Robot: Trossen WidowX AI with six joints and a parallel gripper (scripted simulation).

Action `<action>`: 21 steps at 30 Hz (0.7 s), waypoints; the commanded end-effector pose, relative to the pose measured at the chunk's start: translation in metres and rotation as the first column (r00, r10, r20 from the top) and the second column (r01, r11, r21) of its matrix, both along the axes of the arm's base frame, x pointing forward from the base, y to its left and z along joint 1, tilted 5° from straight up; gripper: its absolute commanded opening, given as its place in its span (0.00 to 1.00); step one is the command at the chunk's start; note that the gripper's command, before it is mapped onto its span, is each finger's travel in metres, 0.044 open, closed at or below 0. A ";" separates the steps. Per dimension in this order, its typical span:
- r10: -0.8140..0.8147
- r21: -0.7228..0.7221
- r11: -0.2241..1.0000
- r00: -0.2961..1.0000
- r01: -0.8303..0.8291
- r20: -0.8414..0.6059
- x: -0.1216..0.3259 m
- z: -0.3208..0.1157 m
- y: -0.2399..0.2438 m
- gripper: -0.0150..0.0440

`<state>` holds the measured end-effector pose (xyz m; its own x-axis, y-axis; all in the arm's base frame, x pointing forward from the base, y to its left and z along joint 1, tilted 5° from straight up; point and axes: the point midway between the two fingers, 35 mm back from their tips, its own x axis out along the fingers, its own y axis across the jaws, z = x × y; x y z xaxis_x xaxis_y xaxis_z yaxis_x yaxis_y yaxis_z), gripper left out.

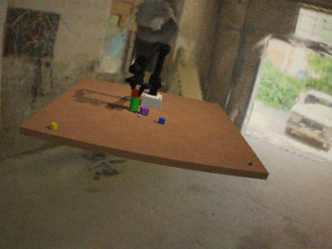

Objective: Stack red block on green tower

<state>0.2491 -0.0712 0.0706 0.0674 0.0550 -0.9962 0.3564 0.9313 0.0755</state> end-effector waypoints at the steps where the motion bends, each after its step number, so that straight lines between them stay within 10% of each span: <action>1: -0.003 0.004 1.000 1.000 0.003 -0.001 0.000 0.000 0.001 0.25; 4: -0.003 0.004 1.000 1.000 0.003 -0.001 0.000 0.006 0.000 0.25; 21: 0.000 0.002 1.000 1.000 0.000 -0.006 -0.002 0.001 0.001 1.00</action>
